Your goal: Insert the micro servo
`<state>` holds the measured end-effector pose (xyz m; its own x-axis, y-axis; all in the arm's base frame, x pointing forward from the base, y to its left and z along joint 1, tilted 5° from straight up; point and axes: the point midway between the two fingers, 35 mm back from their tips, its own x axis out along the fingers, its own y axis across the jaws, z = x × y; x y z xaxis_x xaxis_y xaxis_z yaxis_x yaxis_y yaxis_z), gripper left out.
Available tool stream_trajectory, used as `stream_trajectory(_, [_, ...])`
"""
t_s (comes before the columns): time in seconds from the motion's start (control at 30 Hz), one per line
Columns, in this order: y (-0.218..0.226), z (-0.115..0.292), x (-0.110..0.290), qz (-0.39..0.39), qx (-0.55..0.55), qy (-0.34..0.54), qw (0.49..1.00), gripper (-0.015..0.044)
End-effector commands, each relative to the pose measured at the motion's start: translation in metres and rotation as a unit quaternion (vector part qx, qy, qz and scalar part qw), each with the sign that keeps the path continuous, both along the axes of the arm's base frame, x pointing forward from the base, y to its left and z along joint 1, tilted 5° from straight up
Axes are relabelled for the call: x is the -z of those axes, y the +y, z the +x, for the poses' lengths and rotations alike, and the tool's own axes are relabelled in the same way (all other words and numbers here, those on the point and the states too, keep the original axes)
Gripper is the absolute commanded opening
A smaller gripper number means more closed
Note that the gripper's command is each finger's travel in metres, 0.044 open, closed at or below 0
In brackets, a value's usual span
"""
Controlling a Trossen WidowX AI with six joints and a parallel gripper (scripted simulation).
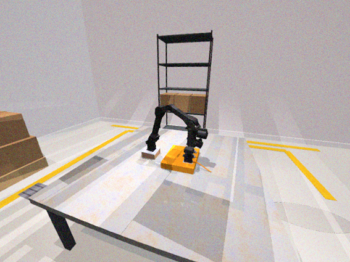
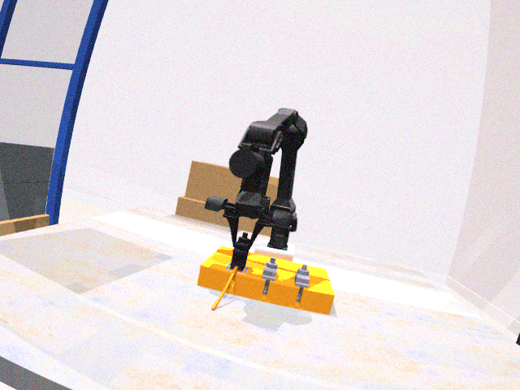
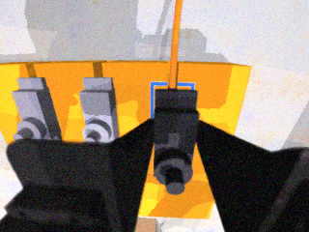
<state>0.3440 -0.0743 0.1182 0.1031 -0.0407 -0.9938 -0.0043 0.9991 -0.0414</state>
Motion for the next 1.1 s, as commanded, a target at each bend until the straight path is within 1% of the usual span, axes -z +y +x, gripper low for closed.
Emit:
stream_trajectory(0.0, [-0.001,0.001,0.003,-0.001,0.002,-0.001,1.000,0.0000])
stream_trajectory(1.07, [-0.002,0.004,0.034,-0.001,0.002,-0.001,1.000,0.0000])
